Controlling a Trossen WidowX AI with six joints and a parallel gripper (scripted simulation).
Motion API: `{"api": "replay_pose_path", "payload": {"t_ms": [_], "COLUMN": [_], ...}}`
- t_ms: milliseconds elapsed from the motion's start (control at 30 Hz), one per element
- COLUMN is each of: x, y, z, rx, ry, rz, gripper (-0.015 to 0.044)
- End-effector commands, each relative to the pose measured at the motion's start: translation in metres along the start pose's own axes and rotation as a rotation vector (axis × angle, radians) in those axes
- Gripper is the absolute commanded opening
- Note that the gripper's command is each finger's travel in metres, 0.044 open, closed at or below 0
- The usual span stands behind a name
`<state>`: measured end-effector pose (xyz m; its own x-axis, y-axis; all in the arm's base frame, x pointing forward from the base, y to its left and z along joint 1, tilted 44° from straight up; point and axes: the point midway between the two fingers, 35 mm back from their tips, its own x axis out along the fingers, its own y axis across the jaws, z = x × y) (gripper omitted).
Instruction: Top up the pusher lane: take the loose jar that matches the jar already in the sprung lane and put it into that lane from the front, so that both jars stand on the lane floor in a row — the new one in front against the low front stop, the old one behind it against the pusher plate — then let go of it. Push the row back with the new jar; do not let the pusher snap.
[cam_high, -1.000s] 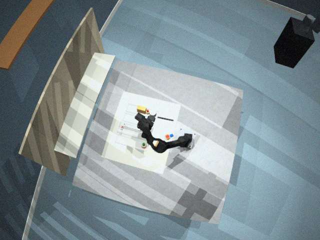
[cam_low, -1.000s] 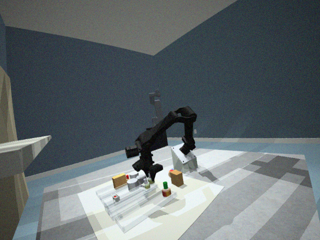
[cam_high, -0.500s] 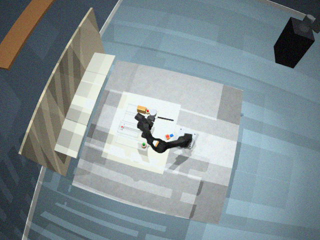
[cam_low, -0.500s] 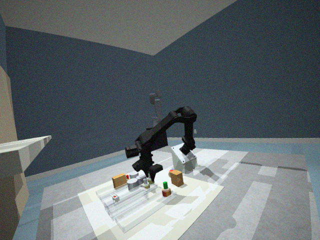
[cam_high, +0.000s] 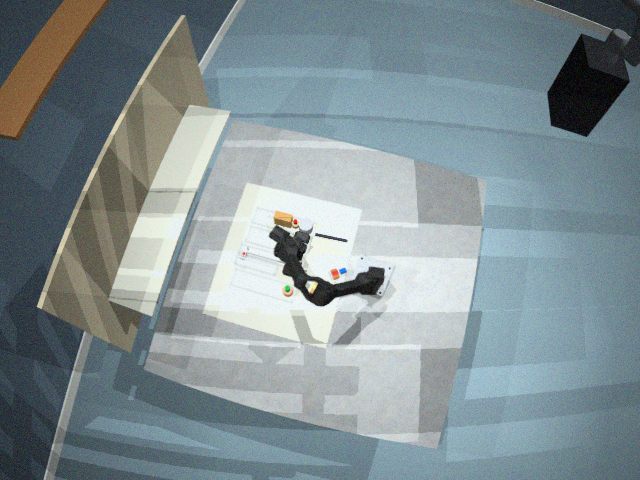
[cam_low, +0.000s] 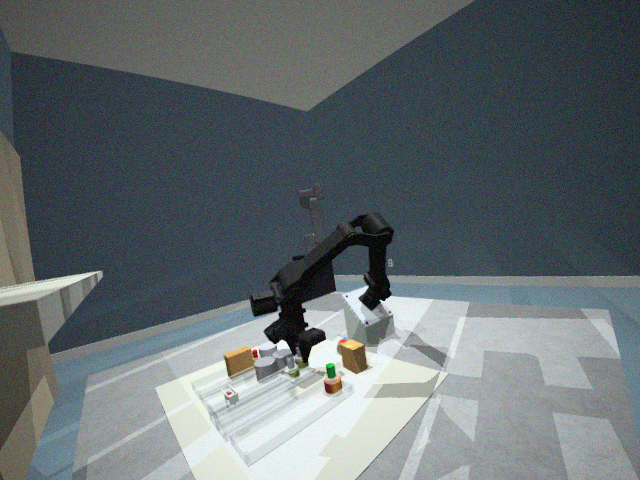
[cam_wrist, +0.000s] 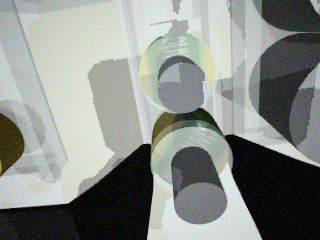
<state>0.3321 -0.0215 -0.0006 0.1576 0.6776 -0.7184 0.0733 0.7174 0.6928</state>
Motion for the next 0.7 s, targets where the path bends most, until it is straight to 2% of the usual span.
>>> {"api": "replay_pose_path", "payload": {"t_ms": [0, 667], "x": [-0.0019, 0.0001], "y": [0.0009, 0.0009], "z": [0.0074, 0.0091], "rx": [-0.012, -0.012], "ry": [-0.019, -0.019], "rz": [0.001, 0.001], "gripper": [0.0, 0.0]}}
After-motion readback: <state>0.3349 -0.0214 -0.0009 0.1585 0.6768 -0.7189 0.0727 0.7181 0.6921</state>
